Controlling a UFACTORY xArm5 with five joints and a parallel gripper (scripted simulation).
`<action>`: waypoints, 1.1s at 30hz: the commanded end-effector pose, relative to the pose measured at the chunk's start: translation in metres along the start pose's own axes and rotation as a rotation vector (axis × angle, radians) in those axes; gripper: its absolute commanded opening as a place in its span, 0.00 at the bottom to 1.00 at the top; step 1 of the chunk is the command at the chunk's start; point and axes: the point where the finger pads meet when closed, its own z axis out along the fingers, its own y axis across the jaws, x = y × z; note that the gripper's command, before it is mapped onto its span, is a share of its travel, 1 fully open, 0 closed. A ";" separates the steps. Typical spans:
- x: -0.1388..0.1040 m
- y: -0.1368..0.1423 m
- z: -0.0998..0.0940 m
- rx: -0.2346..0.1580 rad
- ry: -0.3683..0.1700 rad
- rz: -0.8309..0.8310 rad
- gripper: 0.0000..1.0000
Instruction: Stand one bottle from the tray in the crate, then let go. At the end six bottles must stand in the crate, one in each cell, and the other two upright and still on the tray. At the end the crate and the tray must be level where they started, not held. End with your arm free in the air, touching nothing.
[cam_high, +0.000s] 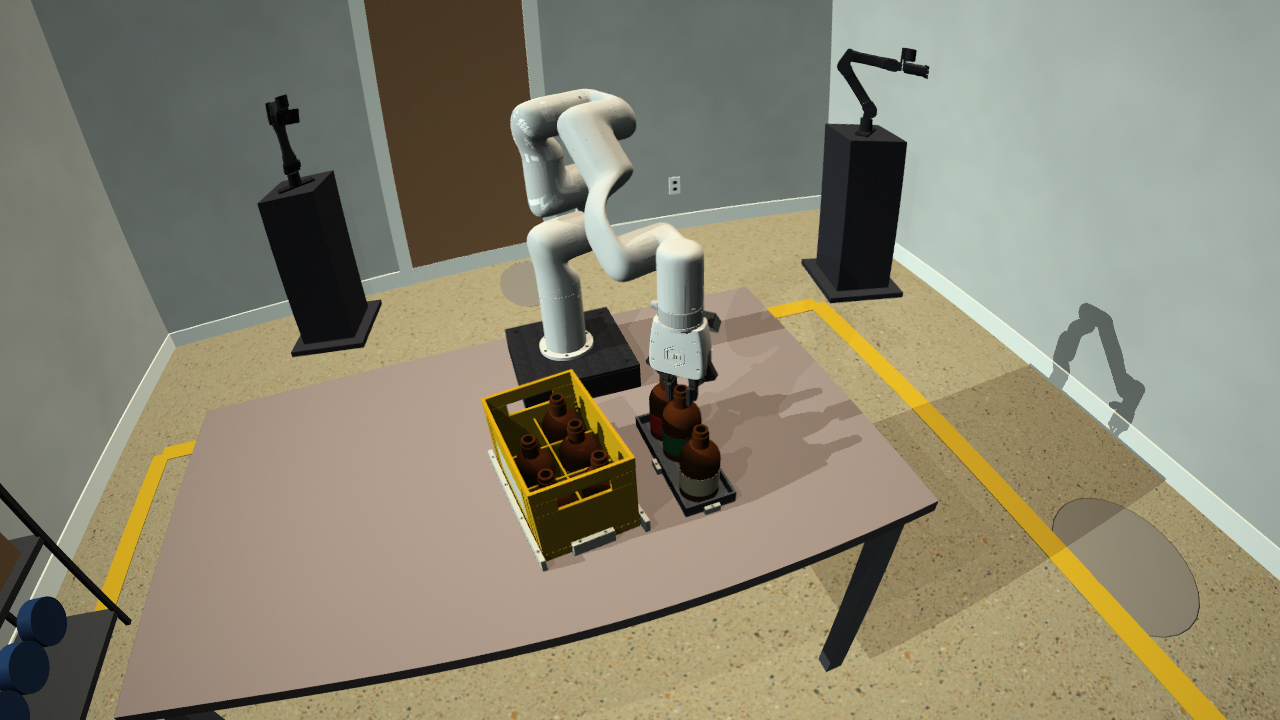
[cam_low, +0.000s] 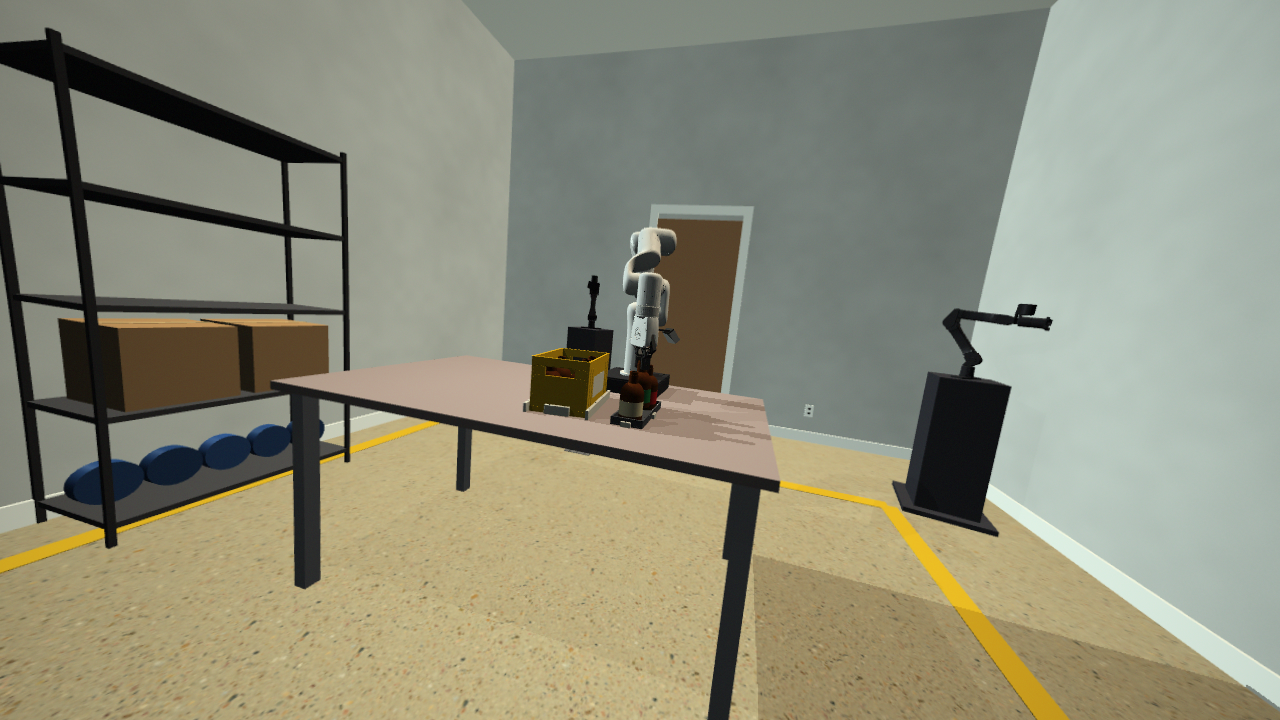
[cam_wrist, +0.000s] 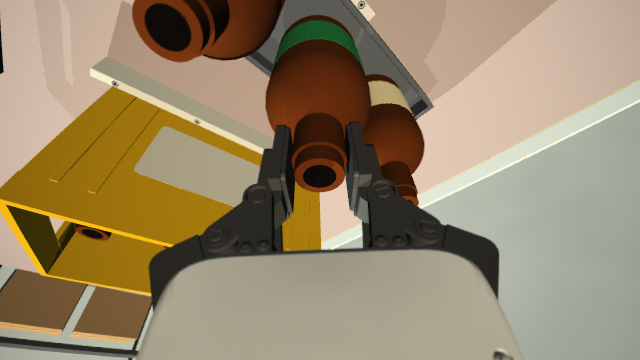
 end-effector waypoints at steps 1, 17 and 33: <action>-0.001 0.002 -0.006 -0.004 -0.002 0.000 0.00; 0.000 0.003 -0.017 -0.004 -0.002 0.000 0.00; 0.000 0.004 -0.019 -0.004 -0.002 0.000 0.00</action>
